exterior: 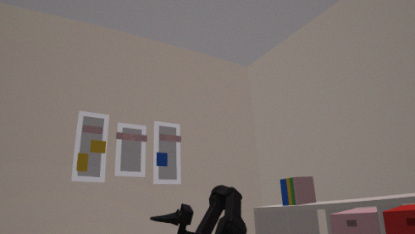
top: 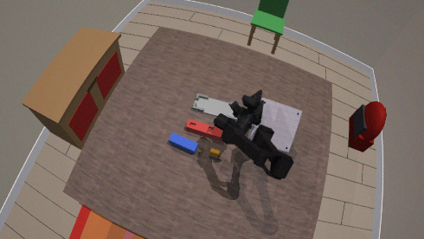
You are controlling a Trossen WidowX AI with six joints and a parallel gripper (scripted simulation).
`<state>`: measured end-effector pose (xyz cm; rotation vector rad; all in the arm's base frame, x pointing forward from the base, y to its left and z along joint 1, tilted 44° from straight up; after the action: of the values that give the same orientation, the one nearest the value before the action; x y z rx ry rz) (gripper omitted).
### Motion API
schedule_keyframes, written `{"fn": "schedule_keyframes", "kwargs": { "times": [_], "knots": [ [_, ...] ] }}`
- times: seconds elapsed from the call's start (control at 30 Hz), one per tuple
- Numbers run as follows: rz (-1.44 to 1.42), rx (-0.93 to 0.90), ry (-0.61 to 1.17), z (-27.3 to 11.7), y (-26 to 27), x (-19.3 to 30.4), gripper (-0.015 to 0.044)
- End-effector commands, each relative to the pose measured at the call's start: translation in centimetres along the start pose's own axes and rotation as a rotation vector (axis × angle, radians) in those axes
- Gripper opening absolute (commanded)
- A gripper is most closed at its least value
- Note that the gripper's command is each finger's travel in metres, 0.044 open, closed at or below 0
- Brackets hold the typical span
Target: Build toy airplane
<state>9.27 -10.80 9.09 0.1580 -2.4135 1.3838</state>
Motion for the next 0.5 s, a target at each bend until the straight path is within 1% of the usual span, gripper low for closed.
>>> {"fn": "schedule_keyframes", "kwargs": {
  "times": [0.0,0.03,0.07,0.1,0.2,0.3,0.47],
  "knots": [
    [0.0,0.0,0.0,0.0,0.0,0.0,0.0426],
    [0.027,-0.006,-0.004,0.0,0.0,-0.2,0.044],
    [0.107,-0.025,-0.015,-0.2,-0.1,-0.7,0.044],
    [0.112,-0.103,-0.004,-0.3,0.3,-1.3,0.044],
    [0.034,-0.419,0.032,-1.4,2.3,-3.3,0.044],
    [-0.029,-0.736,0.022,-3.1,3.8,-5.7,0.044],
    [-0.086,-1.256,-0.097,-6.9,4.7,-10.6,0.044]
  ]
}}
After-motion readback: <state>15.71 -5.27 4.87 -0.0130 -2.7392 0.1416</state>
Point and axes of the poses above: the point midway between the two fingers, 35 mm back from their tips, its own z axis out along the fingers, its own y axis across the jaws, x = y × z, the point moved 3 cm from there along -z, back along the fingers, and after that the axes turned 4 degrees about z, right-handed, at the moved point
